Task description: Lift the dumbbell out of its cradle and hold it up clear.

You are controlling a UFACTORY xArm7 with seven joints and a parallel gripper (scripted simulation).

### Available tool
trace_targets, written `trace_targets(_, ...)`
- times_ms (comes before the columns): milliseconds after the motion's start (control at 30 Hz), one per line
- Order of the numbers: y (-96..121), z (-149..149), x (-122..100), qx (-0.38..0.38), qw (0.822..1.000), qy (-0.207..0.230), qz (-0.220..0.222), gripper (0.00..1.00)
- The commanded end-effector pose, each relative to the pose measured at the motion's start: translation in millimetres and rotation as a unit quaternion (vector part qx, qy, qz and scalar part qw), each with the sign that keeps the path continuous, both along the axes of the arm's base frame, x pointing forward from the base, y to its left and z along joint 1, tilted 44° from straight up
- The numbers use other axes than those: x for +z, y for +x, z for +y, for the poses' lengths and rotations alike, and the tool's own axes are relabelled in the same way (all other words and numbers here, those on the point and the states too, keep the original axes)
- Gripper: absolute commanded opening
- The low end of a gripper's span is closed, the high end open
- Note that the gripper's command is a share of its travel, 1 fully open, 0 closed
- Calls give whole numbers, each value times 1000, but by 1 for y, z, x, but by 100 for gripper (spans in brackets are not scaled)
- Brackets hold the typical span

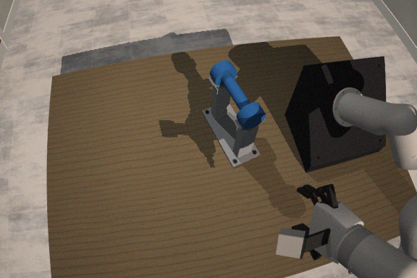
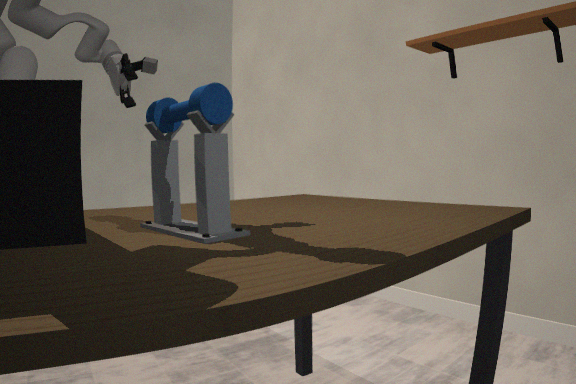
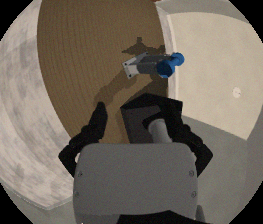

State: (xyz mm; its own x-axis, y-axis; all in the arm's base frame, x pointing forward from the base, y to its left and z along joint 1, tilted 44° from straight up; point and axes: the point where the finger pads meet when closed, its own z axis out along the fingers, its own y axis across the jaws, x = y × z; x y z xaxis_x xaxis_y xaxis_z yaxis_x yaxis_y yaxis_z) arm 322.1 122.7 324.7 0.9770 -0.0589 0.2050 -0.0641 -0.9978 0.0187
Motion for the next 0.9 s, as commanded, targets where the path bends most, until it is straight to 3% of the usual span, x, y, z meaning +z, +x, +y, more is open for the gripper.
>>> trace_targets(0,40,-40,-23,16,999,5,44,100)
trace_targets(167,40,-40,-23,16,999,5,44,100)
trace_targets(200,55,-65,-39,21,998,7,63,100)
trace_targets(267,55,-65,-39,21,998,7,63,100)
trace_targets(300,67,-91,-55,26,996,9,82,100)
trace_targets(400,67,-91,-55,26,996,9,82,100)
trace_targets(433,77,-118,-72,30,994,12,100,100)
trace_targets(533,77,-118,-72,30,994,12,100,100)
trace_targets(567,77,-134,-94,-14,990,49,131,100)
trace_targets(733,77,-134,-94,-14,990,49,131,100)
trace_targets(767,75,-146,-115,-66,981,89,161,100)
trace_targets(867,75,-146,-115,-66,981,89,161,100)
